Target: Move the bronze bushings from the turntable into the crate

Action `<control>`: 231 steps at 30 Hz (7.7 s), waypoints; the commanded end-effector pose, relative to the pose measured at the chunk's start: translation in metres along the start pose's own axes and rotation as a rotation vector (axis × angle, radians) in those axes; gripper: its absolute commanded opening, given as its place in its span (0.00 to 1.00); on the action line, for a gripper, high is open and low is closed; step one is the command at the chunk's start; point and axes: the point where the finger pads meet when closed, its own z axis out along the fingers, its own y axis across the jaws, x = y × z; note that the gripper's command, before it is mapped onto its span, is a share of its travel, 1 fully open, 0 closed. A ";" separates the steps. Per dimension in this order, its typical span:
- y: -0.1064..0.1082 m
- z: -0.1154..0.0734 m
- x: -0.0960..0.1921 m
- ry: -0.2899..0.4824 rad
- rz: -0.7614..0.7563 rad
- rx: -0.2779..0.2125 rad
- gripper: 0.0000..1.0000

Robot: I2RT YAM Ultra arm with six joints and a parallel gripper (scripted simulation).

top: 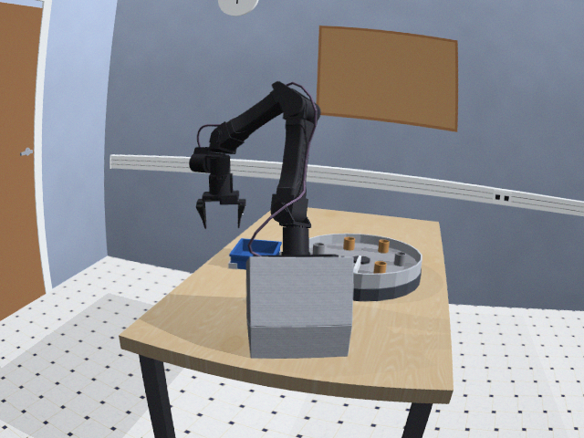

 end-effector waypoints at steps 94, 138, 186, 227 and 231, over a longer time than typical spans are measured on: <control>-0.360 -0.012 -0.050 -0.040 -0.473 -0.030 1.00; -0.366 -0.014 -0.047 -0.047 -0.480 -0.023 0.11; -0.366 -0.014 -0.047 -0.047 -0.480 -0.023 0.18; -0.366 -0.014 -0.047 -0.047 -0.480 -0.023 0.18; -0.366 -0.014 -0.047 -0.047 -0.480 -0.023 0.18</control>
